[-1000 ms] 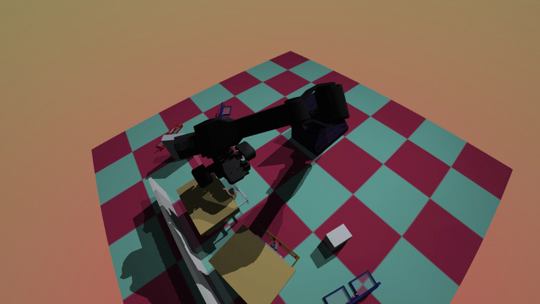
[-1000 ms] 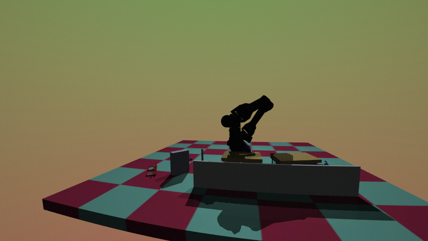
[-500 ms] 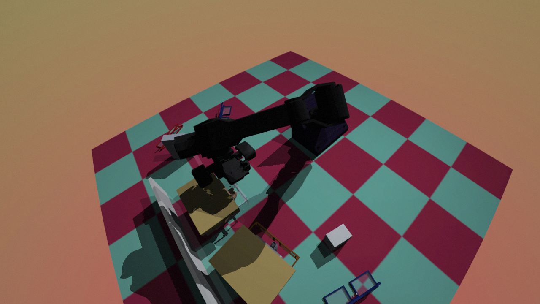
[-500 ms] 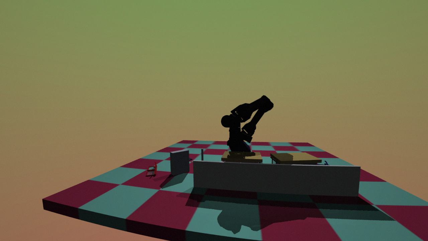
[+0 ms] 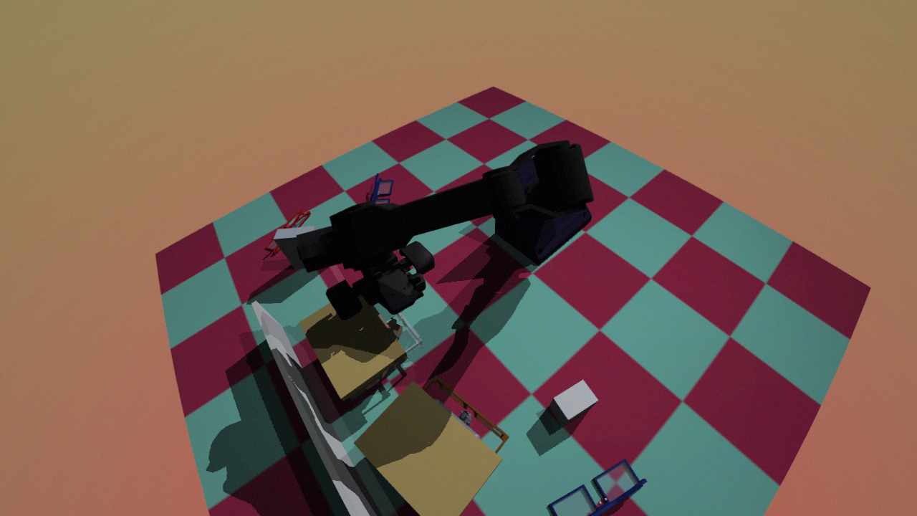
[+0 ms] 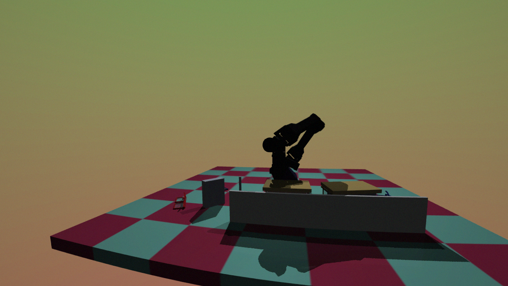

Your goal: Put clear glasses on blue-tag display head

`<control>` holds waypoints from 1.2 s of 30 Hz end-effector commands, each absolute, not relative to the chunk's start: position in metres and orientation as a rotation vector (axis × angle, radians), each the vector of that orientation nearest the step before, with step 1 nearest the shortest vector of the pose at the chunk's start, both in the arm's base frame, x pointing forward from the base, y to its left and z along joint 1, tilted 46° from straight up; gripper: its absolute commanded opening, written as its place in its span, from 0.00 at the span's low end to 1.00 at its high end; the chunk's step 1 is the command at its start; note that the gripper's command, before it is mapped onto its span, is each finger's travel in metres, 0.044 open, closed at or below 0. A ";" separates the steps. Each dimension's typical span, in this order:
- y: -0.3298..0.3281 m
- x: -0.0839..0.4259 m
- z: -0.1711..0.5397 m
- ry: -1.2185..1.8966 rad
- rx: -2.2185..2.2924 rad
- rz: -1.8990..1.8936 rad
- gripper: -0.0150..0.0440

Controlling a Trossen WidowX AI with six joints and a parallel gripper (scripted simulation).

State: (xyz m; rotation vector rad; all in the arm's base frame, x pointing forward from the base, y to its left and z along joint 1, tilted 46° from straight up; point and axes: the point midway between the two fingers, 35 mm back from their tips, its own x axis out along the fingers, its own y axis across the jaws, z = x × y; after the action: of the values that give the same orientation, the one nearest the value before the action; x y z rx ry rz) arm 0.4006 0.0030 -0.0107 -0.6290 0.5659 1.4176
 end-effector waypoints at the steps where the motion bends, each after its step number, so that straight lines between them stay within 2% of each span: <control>1: 0.003 0.401 -0.011 0.566 -0.629 1.417 0.44; 20: -0.019 0.402 0.011 0.608 -0.618 1.496 0.44; 36: -0.031 0.351 0.021 0.611 -0.616 1.497 0.44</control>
State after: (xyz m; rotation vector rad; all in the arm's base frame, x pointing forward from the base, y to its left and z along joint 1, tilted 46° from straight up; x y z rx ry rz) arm 0.3647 -0.0273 0.0182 -0.6161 0.6060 1.4919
